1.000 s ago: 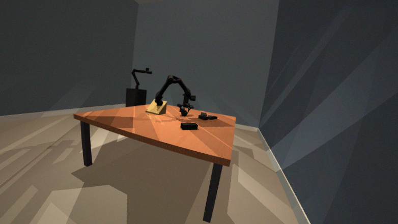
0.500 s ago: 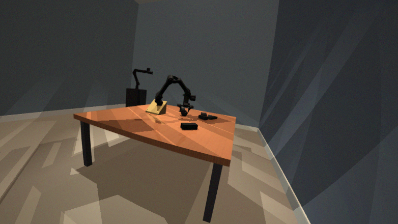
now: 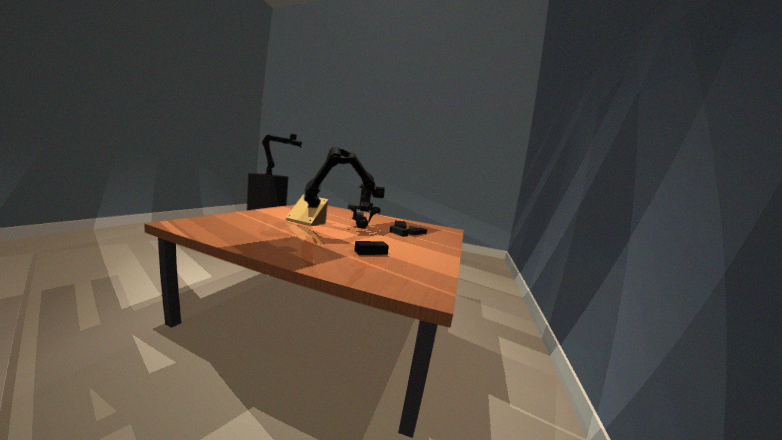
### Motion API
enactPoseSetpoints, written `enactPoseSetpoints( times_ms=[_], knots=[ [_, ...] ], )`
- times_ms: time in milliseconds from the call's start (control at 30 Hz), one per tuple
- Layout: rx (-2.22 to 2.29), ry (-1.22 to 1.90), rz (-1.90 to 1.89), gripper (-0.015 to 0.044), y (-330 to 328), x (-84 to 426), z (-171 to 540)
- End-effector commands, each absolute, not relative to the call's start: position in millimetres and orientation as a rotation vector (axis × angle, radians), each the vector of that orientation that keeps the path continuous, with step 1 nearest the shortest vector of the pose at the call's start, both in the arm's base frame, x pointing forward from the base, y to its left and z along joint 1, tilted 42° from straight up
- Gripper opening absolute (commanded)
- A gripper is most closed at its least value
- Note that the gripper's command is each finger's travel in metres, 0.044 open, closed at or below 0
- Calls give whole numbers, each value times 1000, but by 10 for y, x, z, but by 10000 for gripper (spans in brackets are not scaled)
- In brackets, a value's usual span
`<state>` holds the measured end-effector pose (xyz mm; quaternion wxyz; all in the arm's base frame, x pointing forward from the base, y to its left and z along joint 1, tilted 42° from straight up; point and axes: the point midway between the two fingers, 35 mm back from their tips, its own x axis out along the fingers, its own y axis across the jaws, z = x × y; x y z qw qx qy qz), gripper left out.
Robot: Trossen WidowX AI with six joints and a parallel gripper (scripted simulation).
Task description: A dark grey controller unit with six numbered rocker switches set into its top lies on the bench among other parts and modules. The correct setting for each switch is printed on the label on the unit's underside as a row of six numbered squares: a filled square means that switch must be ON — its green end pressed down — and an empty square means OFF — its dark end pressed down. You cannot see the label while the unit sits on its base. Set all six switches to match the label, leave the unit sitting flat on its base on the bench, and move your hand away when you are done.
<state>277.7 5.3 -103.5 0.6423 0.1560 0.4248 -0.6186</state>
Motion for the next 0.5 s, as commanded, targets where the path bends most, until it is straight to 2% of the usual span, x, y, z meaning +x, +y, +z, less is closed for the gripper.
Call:
enactPoseSetpoints(
  times_ms=[0, 367, 467],
  knots=[
    [356, 968, -1410, 53, 53, 2777, -1035],
    [357, 967, -1409, 341, 72, 2782, -1015],
    [373, 959, -1402, 420, 317, 2824, -743]
  ],
)
